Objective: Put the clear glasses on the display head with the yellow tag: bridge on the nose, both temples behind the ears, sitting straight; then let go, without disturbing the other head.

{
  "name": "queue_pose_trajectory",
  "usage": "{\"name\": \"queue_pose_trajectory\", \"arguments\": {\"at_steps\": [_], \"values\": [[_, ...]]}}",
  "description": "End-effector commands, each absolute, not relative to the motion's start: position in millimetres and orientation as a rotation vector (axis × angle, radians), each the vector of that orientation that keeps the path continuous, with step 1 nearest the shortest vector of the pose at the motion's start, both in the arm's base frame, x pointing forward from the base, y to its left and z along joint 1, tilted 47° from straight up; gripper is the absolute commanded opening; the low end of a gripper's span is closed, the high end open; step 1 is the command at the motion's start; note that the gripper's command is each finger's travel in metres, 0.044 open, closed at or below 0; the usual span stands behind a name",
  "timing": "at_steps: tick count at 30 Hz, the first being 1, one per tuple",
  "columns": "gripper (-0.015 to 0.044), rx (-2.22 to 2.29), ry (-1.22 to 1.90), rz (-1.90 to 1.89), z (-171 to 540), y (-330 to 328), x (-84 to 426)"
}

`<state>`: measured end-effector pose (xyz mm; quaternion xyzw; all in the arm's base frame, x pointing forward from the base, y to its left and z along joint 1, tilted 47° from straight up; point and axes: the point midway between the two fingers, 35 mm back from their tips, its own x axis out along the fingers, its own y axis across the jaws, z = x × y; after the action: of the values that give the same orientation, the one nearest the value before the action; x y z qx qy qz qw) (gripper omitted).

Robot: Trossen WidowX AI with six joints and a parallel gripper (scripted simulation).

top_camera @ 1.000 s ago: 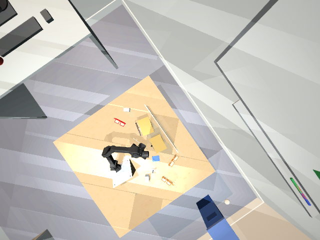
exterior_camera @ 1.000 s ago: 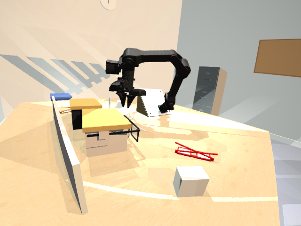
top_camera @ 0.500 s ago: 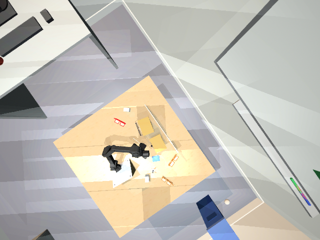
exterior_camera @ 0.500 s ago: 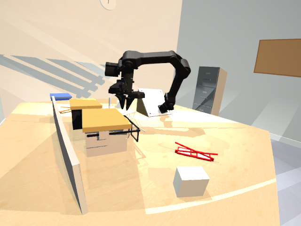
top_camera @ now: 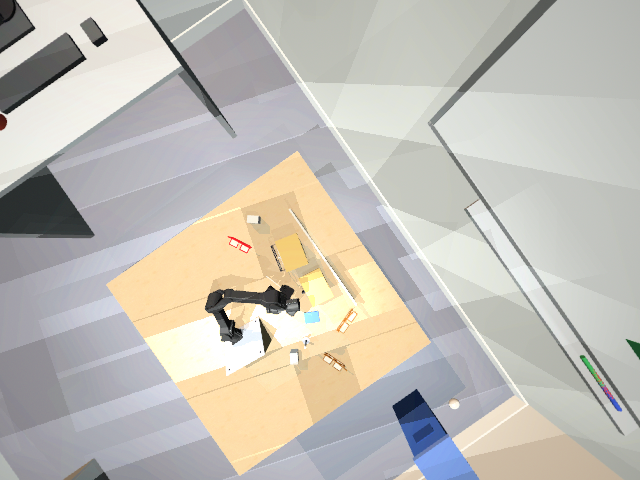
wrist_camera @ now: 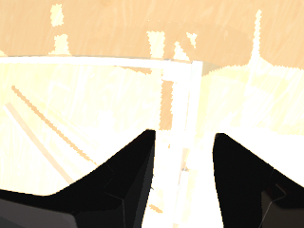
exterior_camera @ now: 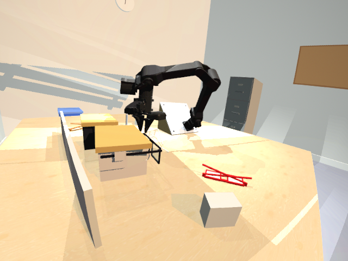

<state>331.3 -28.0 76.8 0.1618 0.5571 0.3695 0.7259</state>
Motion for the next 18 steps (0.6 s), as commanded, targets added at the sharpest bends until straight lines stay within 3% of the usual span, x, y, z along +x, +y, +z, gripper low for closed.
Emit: {"name": "queue_pose_trajectory", "arguments": {"at_steps": [1,18], "values": [[0.0120,0.369,1.234,0.816,71,-22,331],[0.0120,0.370,1.233,0.818,60,-10,332]]}}
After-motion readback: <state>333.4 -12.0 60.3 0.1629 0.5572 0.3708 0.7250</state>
